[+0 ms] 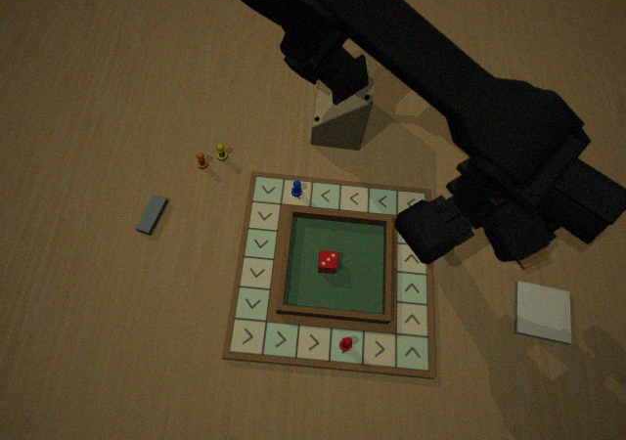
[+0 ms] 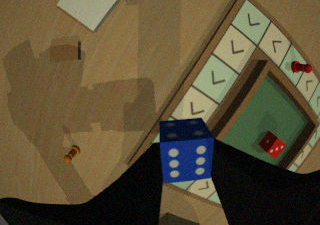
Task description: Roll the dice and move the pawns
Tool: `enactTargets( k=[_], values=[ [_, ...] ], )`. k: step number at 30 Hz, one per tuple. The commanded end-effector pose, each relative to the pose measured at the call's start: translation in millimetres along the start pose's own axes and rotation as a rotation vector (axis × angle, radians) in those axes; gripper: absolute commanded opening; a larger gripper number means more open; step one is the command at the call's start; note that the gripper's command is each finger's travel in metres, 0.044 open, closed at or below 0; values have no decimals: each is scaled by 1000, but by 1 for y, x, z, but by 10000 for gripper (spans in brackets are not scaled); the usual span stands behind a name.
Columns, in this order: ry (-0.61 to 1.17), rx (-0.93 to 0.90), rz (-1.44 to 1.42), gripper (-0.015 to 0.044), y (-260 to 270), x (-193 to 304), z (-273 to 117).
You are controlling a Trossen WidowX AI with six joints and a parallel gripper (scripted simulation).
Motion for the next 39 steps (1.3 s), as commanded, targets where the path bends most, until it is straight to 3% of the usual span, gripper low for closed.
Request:
enactTargets(
  k=[1,30,39],
  values=[
    [2,7,-108,0,-12,5,3],
    [45,25,-925,0,-86,56,28],
    [4,-51,-941,0,-92,60,32]
  ],
)
Point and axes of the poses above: the point midway between the two fingers, 35 mm back from their tips, its own z axis out along the fingers, its own y axis across the jaws, x = y × z, the point moved 8 cm from there along -z, back along the fingers, and after that the axes turned 7 degrees about z, right-handed, at the moved point
